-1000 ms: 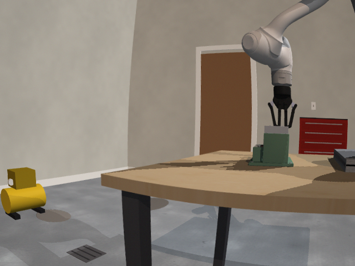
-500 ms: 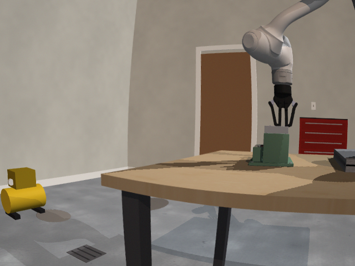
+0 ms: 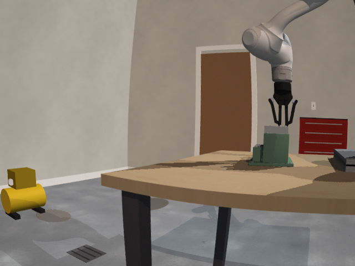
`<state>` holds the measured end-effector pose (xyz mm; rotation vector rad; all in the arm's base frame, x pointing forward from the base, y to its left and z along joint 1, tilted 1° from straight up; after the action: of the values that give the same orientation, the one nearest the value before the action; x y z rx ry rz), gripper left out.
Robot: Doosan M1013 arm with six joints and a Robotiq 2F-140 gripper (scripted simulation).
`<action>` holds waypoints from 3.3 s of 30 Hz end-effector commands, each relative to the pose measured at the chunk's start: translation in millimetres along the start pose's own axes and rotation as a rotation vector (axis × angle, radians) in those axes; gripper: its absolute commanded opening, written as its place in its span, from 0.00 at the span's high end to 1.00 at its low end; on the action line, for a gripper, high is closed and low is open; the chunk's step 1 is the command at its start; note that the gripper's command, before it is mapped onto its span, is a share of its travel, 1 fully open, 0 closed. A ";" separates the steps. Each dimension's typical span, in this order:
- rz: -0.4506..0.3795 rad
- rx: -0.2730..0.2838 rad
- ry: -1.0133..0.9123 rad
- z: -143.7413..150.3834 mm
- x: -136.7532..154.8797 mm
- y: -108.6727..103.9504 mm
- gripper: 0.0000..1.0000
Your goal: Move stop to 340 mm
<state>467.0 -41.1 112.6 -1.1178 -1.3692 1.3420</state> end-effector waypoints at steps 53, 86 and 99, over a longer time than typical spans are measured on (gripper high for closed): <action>-0.003 -0.001 -0.001 -57.4 9.1 -7.5 0.96; -0.003 -0.001 -0.001 -21.7 4.2 34.8 0.96; -0.003 -0.001 -0.001 -6.3 2.0 24.3 0.96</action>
<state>478.0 -37.2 86.1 -1.1194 -1.3748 1.3432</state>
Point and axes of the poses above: the point where the finger pads meet when closed, its own y axis out along the fingers, its own z axis across the jaws, x = y × z, the point moved 5 cm from there along -y, back along the fingers, and after that the axes turned 8 degrees about y, right-handed, at the moved point
